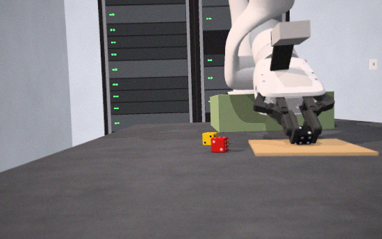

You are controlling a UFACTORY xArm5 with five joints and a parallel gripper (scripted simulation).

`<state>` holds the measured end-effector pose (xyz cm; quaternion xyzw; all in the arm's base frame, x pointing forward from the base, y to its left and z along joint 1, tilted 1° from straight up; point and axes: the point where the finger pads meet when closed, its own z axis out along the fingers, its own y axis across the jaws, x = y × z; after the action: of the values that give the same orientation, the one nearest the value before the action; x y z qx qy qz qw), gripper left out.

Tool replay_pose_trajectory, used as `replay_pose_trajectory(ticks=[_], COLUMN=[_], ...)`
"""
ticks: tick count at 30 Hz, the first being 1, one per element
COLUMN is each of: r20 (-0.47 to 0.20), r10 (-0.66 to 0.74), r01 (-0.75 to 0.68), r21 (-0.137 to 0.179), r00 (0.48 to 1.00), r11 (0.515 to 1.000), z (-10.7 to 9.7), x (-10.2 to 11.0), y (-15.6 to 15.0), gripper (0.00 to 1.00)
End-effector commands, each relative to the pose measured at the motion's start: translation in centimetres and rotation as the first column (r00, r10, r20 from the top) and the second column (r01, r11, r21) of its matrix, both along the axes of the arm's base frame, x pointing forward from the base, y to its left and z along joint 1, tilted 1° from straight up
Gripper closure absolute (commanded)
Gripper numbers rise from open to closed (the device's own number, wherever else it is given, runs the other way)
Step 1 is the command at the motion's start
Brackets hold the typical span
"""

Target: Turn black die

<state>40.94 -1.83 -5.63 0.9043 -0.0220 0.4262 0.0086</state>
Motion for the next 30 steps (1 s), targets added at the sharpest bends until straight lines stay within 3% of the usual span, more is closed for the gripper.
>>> replay_pose_trajectory(ticks=[1,4,19,30], r20=[0.002,0.002,0.002,0.002], r10=[0.000,0.000,0.000,0.000], r01=[0.000,0.000,0.000,0.000], r21=[0.000,0.000,0.000,0.000], r00=[1.000,1.000,1.000,1.000], r11=[1.000,1.000,1.000,1.000], z=[0.06,0.06,0.06,0.06], x=[0.04,0.04,0.04,0.04], y=[0.00,0.00,0.00,0.00], gripper=[0.85,0.85,0.64,0.64])
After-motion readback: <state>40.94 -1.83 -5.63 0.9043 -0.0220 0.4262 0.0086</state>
